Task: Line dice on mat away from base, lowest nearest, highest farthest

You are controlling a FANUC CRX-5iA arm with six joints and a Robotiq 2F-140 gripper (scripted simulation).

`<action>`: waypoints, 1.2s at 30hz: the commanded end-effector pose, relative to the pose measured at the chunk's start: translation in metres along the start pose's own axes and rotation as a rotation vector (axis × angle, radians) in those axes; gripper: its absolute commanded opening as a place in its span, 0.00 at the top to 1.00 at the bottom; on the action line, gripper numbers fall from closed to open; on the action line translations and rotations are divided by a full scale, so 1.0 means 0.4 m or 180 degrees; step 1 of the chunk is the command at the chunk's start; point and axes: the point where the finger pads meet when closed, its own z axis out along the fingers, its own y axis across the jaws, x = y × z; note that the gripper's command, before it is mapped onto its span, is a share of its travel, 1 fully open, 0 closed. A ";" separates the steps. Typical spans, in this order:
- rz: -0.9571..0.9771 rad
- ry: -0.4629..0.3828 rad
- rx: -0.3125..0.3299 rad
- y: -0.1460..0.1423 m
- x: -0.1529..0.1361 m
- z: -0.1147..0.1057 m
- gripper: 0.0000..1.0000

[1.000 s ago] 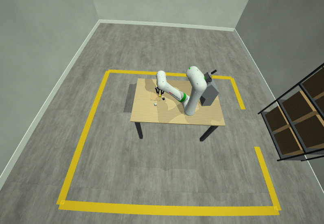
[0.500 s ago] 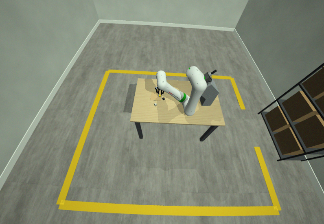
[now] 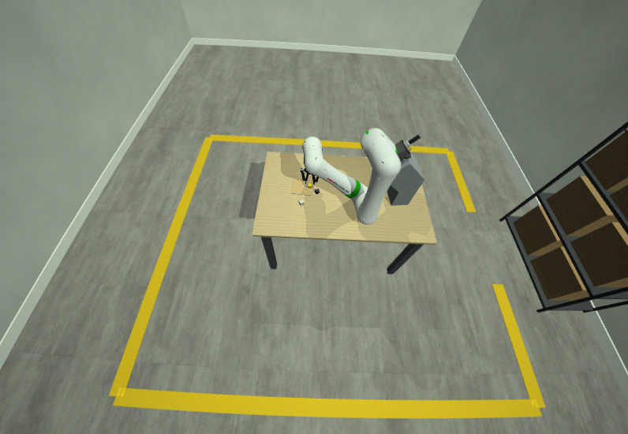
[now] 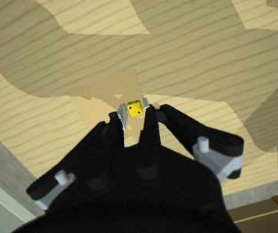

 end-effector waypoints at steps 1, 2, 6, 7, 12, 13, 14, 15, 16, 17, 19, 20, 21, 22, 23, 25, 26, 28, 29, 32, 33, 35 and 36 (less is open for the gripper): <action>0.0000 0.0000 0.0001 0.000 0.000 0.000 0.75; 0.0000 0.0000 0.0001 0.000 0.000 0.000 0.75; 0.0000 0.0000 0.0001 0.000 0.000 0.000 0.75; 0.0000 0.0000 0.0001 0.000 0.000 0.000 0.75; 0.0000 0.0000 0.0001 0.000 0.000 -0.010 0.75; 0.0000 0.0000 0.0001 0.000 0.000 -0.015 0.75; 0.0000 0.0000 0.0001 0.000 0.000 -0.023 0.75; 0.0000 0.0000 0.0001 0.000 0.000 -0.031 0.75; 0.0000 0.0000 0.0001 0.000 0.000 -0.042 0.75; 0.0000 0.0000 0.0001 0.000 0.000 -0.053 0.75; 0.0000 0.0000 0.0001 0.000 0.000 -0.053 0.75; 0.0000 0.0000 0.0001 0.000 0.000 -0.065 0.75; 0.0000 0.0000 0.0001 0.000 0.000 -0.079 0.75; 0.0000 0.0000 0.0001 0.000 0.000 -0.092 0.75; 0.0000 0.0000 0.0001 0.000 0.000 -0.106 0.75; 0.0000 0.0000 0.0001 0.000 0.000 -0.134 0.75; 0.0000 0.0000 0.0001 0.000 0.000 -0.147 0.75; 0.0000 0.0000 0.0001 0.000 0.000 -0.172 0.75; 0.0000 0.0000 0.0001 0.000 0.000 -0.182 0.75; 0.0000 0.0000 0.0001 0.000 0.000 -0.208 0.75; 0.0000 0.0000 0.0001 0.000 0.000 -0.214 0.75; 0.0000 0.0000 0.0001 0.000 0.000 -0.218 0.75; 0.0000 0.0000 0.0001 0.000 0.000 -0.218 0.75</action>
